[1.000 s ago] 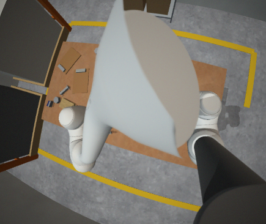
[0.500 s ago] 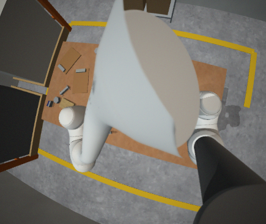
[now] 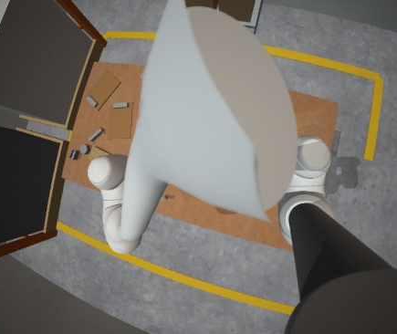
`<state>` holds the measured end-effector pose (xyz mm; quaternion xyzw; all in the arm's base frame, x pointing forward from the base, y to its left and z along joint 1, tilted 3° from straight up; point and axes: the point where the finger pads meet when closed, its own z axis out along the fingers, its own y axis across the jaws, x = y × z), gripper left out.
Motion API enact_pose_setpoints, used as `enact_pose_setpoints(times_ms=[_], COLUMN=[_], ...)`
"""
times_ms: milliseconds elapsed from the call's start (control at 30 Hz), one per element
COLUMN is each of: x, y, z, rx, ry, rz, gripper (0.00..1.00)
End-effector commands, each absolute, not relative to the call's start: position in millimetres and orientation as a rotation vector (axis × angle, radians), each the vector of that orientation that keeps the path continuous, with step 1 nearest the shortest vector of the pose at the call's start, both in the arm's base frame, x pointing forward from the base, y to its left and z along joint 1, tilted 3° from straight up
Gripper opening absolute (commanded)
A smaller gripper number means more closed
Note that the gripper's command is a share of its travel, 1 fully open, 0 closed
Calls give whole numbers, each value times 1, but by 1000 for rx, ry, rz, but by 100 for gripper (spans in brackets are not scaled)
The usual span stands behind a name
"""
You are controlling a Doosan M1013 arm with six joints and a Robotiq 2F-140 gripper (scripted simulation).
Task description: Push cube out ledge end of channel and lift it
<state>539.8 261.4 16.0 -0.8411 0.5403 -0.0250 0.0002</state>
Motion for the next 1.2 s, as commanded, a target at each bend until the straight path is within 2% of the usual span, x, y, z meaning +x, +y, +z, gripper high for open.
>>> enact_pose_setpoints(times_ms=[0,1167], x=[542,577], y=[257,181], z=[16,20], rx=[-2642,-2642], ry=[1697,1697], rz=[-78,-78], gripper=[0,0])
